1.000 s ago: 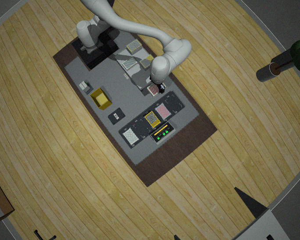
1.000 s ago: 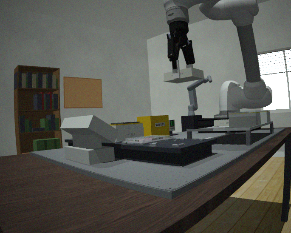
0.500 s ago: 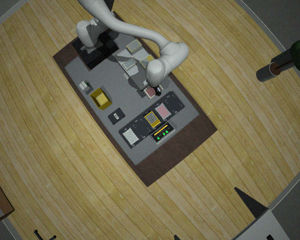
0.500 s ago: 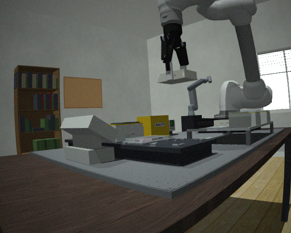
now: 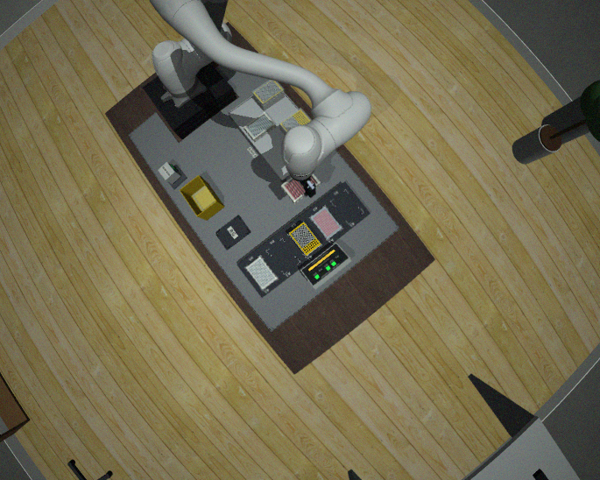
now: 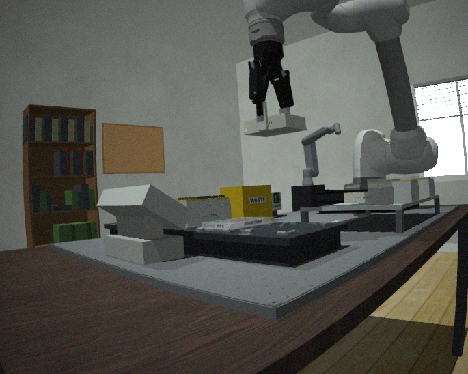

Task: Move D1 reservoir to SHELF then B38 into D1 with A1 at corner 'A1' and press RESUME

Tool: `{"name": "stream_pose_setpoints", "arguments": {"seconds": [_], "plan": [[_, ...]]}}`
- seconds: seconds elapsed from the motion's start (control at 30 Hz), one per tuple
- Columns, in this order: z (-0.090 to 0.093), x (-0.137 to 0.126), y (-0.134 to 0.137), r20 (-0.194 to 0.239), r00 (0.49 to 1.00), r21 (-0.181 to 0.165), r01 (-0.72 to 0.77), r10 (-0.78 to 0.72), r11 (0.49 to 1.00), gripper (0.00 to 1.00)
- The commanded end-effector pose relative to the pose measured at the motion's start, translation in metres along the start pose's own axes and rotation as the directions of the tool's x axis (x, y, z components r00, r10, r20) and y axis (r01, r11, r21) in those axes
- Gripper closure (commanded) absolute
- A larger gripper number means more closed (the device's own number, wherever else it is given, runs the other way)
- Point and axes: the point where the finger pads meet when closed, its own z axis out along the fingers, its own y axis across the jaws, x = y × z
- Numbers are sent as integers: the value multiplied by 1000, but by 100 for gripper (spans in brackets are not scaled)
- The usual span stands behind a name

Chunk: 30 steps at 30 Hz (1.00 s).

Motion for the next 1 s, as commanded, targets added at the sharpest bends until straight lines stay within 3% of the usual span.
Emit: {"name": "stream_pose_setpoints", "arguments": {"seconds": [0.0,0.97], "plan": [[0,-8,0,0,1000,0,0,0,1000,100],[0,-66,1,0,1000,0,0,0,1000,100]]}}
